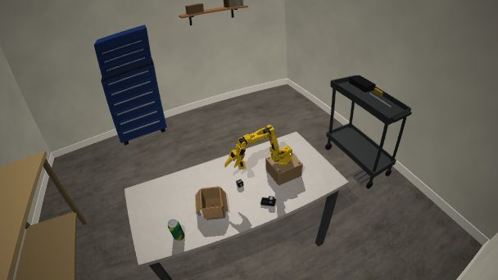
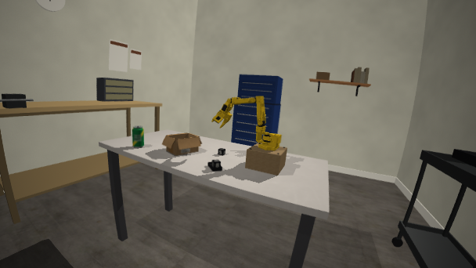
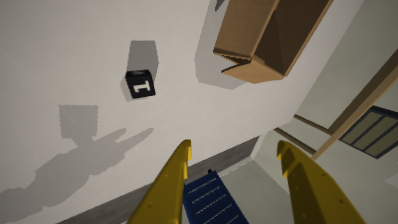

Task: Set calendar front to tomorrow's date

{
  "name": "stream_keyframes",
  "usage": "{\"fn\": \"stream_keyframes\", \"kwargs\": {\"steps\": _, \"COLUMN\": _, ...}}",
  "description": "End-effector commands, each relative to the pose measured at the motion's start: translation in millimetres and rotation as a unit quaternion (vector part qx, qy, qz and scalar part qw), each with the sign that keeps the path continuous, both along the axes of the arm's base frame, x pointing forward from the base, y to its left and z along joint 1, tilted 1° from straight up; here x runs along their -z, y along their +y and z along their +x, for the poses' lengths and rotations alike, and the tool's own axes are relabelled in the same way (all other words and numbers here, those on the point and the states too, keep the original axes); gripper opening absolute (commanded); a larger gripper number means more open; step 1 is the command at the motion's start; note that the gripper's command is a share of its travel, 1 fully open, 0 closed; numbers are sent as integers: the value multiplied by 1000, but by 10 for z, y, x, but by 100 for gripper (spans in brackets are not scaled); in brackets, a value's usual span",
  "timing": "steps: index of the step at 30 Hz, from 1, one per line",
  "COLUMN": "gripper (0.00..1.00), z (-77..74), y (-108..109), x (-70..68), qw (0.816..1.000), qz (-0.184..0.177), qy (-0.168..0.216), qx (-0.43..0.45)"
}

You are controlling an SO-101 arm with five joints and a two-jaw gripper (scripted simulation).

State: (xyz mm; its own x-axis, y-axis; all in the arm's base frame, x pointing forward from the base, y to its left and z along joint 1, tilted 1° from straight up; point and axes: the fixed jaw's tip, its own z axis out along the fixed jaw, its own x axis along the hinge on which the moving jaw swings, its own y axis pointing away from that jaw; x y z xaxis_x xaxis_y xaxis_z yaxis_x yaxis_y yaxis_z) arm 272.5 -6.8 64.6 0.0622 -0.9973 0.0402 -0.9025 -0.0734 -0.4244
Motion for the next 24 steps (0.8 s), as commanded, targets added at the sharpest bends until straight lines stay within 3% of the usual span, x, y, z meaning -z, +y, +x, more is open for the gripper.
{"fn": "stream_keyframes", "kwargs": {"steps": 1, "gripper": 35, "z": -64, "y": -24, "x": 244, "qw": 999, "qz": 0, "qy": 48, "qx": 0}}
{"fn": "stream_keyframes", "kwargs": {"steps": 4, "gripper": 35, "z": -146, "y": -21, "x": 455, "qw": 996, "qz": 1, "qy": 93, "qx": 0}}
{"fn": "stream_keyframes", "kwargs": {"steps": 6, "gripper": 35, "z": -146, "y": -21, "x": 455, "qw": 996, "qz": 1, "qy": 93, "qx": 0}}
{"fn": "stream_keyframes", "kwargs": {"steps": 14, "gripper": 35, "z": -399, "y": -14, "x": 901, "qw": 981, "qz": 4, "qy": 195, "qx": 0}}
{"fn": "stream_keyframes", "kwargs": {"steps": 18, "gripper": 35, "z": -457, "y": -12, "x": 979, "qw": 977, "qz": 5, "qy": 214, "qx": 0}}
{"fn": "stream_keyframes", "kwargs": {"steps": 24, "gripper": 35, "z": -464, "y": -12, "x": 988, "qw": 976, "qz": 5, "qy": 216, "qx": 0}}
